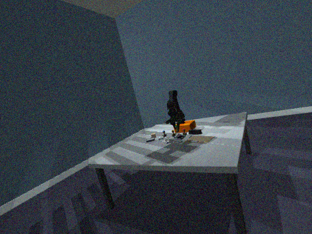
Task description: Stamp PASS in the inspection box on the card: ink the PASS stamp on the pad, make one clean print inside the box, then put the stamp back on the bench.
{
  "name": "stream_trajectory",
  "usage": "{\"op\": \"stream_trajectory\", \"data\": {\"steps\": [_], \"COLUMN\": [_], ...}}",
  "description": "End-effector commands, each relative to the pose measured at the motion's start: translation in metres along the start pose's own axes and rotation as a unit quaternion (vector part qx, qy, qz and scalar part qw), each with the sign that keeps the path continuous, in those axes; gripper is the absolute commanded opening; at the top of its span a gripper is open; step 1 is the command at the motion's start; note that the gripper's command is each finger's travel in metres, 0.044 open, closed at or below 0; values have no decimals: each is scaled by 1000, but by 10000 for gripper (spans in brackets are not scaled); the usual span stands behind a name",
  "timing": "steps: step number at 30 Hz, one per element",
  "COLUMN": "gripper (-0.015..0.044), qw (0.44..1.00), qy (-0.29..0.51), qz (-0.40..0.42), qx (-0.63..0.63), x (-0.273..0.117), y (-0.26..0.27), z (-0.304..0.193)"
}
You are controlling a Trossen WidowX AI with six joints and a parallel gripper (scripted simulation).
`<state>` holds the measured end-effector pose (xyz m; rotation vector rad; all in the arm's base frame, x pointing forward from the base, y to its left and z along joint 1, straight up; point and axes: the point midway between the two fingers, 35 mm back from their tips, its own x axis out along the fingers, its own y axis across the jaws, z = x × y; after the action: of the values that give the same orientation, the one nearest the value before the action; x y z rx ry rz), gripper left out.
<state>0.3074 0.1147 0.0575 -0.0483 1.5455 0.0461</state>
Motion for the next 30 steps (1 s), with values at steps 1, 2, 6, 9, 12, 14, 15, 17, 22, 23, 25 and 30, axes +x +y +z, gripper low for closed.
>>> {"op": "stream_trajectory", "data": {"steps": [1,2,6,9,12,14,15,17,22,23,25,30], "gripper": [0,0,0,0,0,0,0,0,0,0,0,0], "qw": [999,999,997,995,992,990,988,986,982,982,982,982], "qy": [0,0,0,0,1,1,1,1,1,1,1,1], "qz": [-3,-3,-4,-5,-5,-6,-6,-6,-7,-7,-7,-7], "qx": [33,41,75,101,126,143,151,168,189,189,189,189], "x": [-1,-1,0,0,0,0,0,0,0,0,1,3], "y": [-23,-28,-51,-68,-85,-96,-102,-113,-127,-127,-127,-127], "z": [6,7,10,12,12,12,12,11,10,10,10,10]}}
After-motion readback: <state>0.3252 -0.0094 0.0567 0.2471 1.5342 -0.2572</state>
